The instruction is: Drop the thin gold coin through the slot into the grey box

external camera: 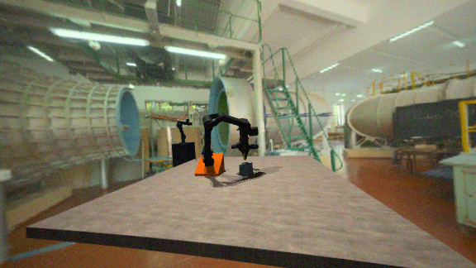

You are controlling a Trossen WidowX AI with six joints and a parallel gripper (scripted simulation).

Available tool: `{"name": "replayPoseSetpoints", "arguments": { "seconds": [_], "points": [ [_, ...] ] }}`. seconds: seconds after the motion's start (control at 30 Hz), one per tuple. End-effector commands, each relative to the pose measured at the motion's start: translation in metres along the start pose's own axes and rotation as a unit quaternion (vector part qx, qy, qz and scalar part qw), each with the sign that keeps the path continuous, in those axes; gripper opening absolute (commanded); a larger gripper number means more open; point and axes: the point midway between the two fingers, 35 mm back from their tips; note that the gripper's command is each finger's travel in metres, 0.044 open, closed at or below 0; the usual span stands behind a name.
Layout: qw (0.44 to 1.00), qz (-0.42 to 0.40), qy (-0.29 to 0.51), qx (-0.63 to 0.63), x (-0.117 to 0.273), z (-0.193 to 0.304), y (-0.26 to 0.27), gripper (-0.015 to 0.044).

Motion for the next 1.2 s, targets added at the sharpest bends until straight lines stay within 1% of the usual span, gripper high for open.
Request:
{"name": "replayPoseSetpoints", "arguments": {
  "seconds": [0.0,1.17],
  "points": [
    [1.0,0.0,0.0,0.0,-0.001,0.0,0.0,0.0],
    [1.0,0.0,-0.001,0.004,-0.017,-0.001,-0.001,0.0]
  ]
}}
Point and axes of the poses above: the point midway between the two fingers, 35 mm back from their tips, its own x axis back along the fingers, its own y axis across the jaws, z = x × y, and after that the axes turned 13 degrees about -x, right-handed
